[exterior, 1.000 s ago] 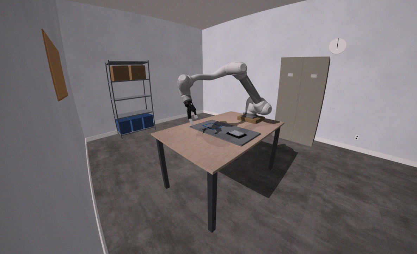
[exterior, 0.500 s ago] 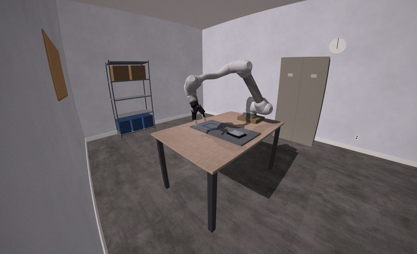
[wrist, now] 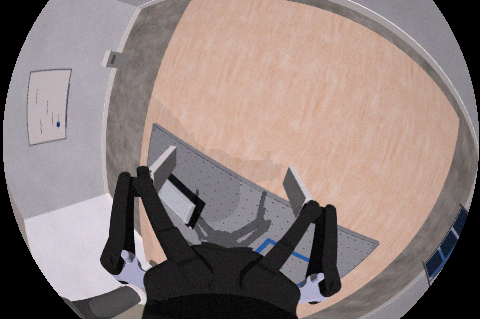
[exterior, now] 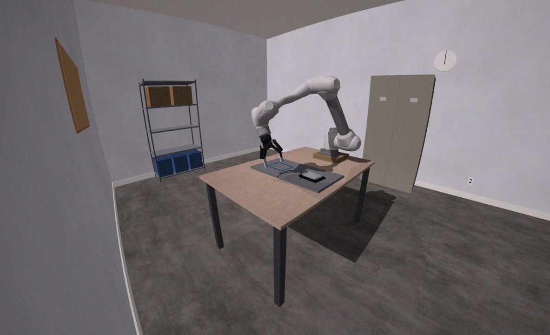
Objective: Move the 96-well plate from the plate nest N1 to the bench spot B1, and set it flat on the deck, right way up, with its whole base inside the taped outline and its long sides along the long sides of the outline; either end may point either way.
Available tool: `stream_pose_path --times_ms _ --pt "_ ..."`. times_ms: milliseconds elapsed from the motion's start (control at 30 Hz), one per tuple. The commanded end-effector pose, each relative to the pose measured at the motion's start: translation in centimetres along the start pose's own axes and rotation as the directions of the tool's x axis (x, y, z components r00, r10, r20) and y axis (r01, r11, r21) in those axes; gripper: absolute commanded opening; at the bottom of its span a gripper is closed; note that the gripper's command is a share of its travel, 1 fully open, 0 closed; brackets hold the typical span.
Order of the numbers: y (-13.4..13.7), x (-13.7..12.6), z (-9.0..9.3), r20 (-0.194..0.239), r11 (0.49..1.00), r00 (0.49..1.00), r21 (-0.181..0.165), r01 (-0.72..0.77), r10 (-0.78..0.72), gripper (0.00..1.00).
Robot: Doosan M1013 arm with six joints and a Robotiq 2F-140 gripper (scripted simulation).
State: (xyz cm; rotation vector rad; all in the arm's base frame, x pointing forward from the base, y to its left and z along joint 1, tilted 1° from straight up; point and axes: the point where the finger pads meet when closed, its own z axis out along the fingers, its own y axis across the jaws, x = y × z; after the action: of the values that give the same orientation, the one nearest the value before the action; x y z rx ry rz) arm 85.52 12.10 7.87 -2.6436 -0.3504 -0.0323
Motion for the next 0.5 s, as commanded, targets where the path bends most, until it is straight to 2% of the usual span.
stream_pose_path --times_ms 0,100,233,400,467 --pt "-1.0 -0.8 0.6 0.018 0.998 0.998 -0.023 0.064 -0.063 1.00" --pt "-2.0 -1.7 1.3 0.048 0.987 0.988 -0.053 0.153 -0.150 1.00" --pt "-3.4 -2.9 2.1 0.048 0.987 0.988 -0.053 0.153 -0.150 1.00" --pt "-5.0 -4.6 3.1 0.104 0.949 0.950 -0.090 0.303 -0.294 1.00" --pt "-5.0 -4.6 3.1 0.104 0.949 0.950 -0.090 0.303 -0.294 1.00"
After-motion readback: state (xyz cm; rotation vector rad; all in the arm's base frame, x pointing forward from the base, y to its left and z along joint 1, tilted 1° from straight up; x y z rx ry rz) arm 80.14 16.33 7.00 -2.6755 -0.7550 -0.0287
